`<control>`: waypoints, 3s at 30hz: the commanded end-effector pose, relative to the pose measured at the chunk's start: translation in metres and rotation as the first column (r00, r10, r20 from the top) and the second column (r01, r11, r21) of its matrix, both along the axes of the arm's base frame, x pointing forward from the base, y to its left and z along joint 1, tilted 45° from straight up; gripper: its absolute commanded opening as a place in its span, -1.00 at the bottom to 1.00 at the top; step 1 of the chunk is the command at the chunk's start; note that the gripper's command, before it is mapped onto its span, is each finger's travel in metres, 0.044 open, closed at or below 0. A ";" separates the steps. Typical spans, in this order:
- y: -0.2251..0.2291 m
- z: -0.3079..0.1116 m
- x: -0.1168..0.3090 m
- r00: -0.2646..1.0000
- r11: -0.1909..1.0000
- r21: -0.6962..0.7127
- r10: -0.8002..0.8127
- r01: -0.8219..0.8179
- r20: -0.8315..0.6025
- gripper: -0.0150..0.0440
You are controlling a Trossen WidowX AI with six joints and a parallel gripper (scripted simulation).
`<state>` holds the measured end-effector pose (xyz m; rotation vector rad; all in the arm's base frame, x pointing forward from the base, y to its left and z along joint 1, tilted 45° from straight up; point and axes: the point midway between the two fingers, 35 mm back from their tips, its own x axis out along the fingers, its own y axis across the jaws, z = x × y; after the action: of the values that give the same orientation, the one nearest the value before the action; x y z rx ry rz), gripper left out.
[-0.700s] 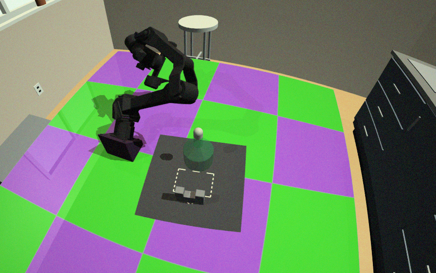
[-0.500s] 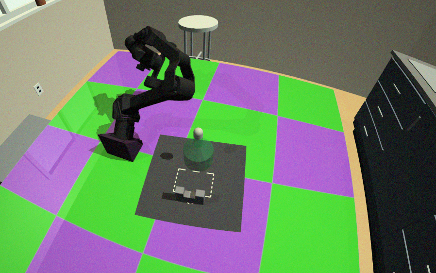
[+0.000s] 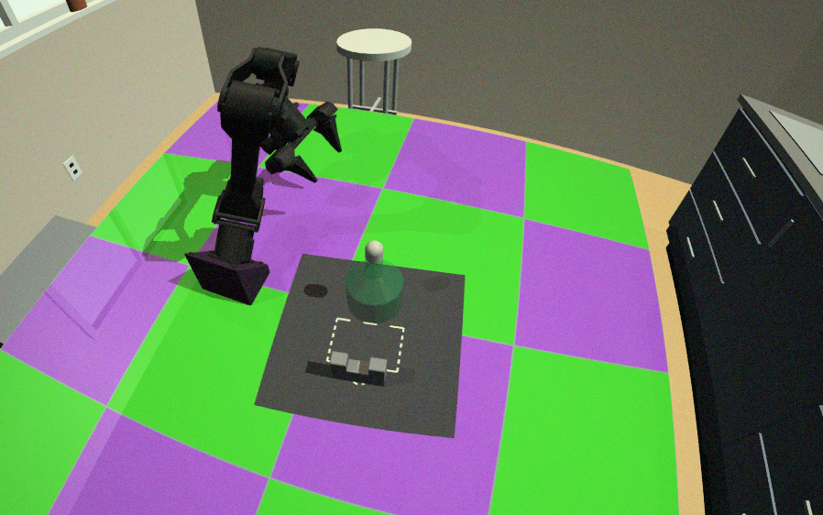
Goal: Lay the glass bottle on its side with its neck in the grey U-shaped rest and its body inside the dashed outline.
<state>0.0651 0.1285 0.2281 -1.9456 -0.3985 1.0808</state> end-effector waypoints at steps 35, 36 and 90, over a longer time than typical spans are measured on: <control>-0.044 -0.078 0.091 0.441 0.884 -0.393 -0.467 0.253 -0.767 1.00; -0.046 -0.078 0.096 0.425 0.892 -0.367 -0.450 0.266 -0.786 1.00; -0.143 -0.104 0.202 0.264 0.907 -0.008 -0.132 0.422 -0.955 1.00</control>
<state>0.2654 -0.0109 0.1284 -0.7699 0.4773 1.6106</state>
